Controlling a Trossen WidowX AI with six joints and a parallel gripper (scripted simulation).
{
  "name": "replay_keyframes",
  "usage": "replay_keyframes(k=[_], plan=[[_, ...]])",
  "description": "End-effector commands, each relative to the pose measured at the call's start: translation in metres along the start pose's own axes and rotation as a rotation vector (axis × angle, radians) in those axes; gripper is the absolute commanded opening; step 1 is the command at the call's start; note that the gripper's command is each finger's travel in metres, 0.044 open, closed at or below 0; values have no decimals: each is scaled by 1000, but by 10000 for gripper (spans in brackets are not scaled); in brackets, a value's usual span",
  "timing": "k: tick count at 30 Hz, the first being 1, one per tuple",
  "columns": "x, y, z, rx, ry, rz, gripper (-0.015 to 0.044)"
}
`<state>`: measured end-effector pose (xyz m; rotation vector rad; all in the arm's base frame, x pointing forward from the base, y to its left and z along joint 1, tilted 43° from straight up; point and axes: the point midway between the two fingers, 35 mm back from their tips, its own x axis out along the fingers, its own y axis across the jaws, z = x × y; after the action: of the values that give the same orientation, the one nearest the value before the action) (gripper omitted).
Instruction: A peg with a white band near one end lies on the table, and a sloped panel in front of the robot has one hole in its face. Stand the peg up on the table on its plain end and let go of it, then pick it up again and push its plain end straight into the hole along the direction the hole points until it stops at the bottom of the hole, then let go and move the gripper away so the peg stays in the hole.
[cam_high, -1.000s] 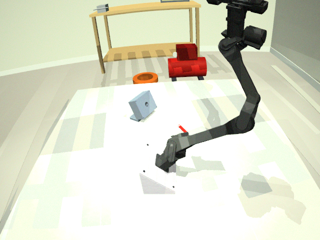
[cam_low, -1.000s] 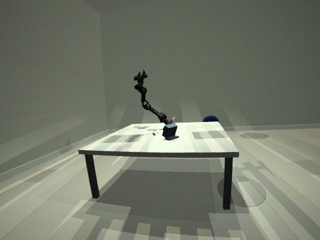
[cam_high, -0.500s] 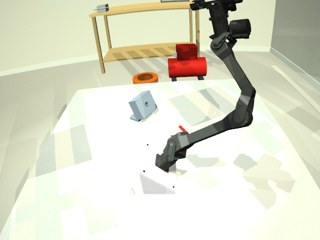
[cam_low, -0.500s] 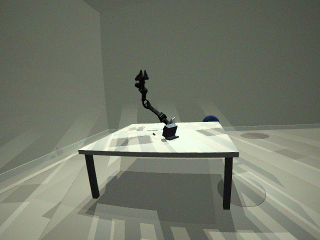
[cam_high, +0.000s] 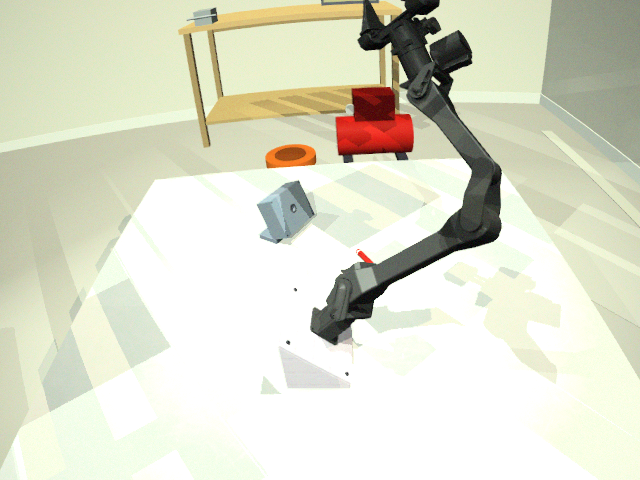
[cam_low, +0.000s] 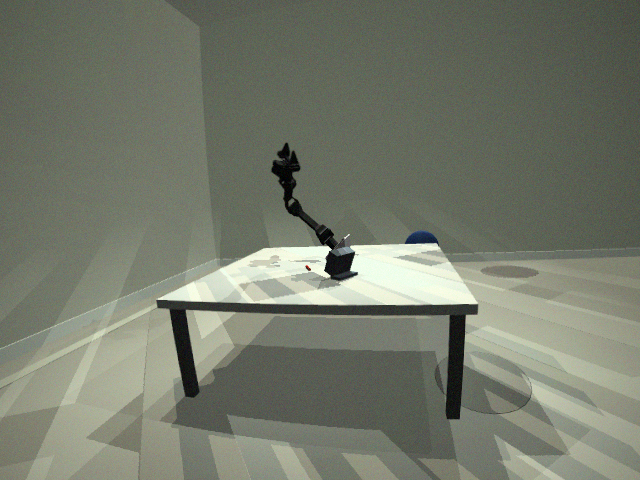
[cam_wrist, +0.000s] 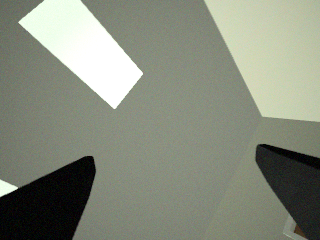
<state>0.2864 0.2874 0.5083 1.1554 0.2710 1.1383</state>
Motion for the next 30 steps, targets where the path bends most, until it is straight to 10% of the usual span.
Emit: replay_keyframes(k=[1, 30], plan=[[0, -32, 6, -24, -33, -106, 440], [-62, -230, 26, -302, -23, -882, 440]])
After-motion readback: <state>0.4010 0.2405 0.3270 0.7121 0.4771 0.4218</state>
